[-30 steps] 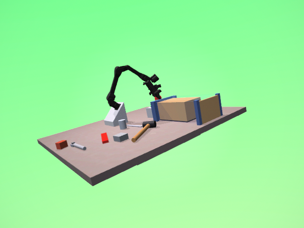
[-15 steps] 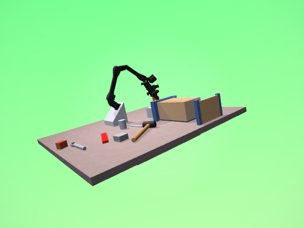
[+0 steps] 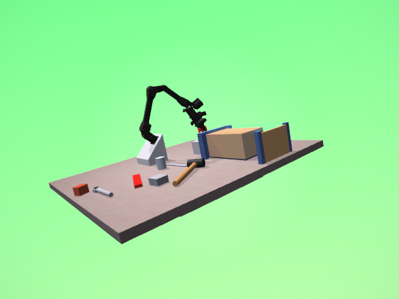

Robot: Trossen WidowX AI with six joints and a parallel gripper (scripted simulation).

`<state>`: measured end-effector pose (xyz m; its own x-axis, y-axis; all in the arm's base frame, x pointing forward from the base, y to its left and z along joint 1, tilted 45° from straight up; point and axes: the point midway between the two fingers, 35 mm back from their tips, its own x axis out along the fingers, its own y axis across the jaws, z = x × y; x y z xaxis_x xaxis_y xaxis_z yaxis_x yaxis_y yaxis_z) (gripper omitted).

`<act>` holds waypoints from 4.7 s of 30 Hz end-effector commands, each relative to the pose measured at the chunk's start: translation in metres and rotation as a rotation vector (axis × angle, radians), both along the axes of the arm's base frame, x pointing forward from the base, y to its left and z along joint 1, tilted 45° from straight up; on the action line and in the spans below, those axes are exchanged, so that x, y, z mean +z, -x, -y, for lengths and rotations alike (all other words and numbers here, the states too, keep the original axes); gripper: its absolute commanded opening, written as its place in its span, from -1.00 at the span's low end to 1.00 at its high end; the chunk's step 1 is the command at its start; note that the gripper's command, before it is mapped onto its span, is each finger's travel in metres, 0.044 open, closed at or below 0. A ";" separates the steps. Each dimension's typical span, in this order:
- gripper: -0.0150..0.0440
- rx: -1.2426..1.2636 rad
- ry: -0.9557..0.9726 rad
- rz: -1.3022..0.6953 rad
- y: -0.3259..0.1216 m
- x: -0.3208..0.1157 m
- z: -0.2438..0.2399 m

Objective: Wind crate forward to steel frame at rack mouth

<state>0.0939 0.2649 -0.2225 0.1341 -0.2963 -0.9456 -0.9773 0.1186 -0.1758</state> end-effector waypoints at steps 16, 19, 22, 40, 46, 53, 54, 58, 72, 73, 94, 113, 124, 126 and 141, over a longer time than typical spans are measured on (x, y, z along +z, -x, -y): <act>-0.49 0.003 0.029 -0.024 0.024 0.015 0.025; -0.49 0.003 0.029 -0.024 0.026 0.018 0.028; -0.49 0.003 0.029 -0.024 0.027 0.020 0.030; -0.49 0.003 0.031 -0.025 0.034 0.034 0.046; -0.49 0.003 0.031 -0.025 0.036 0.039 0.052; -0.49 0.003 0.032 -0.025 0.036 0.045 0.058; -0.49 0.002 0.032 -0.025 0.036 0.046 0.059; -0.49 0.002 0.032 -0.025 0.036 0.049 0.063; -0.49 0.002 0.034 -0.025 0.034 0.062 0.076; -0.49 0.002 0.034 -0.025 0.034 0.063 0.077; -0.49 0.002 0.037 -0.024 0.015 0.090 0.105; -0.49 0.002 0.038 -0.022 -0.002 0.102 0.117; -0.49 0.002 0.039 -0.022 -0.014 0.108 0.122; -0.49 0.002 0.039 -0.021 -0.016 0.109 0.123; 0.04 0.000 0.017 -0.052 -0.014 0.109 0.119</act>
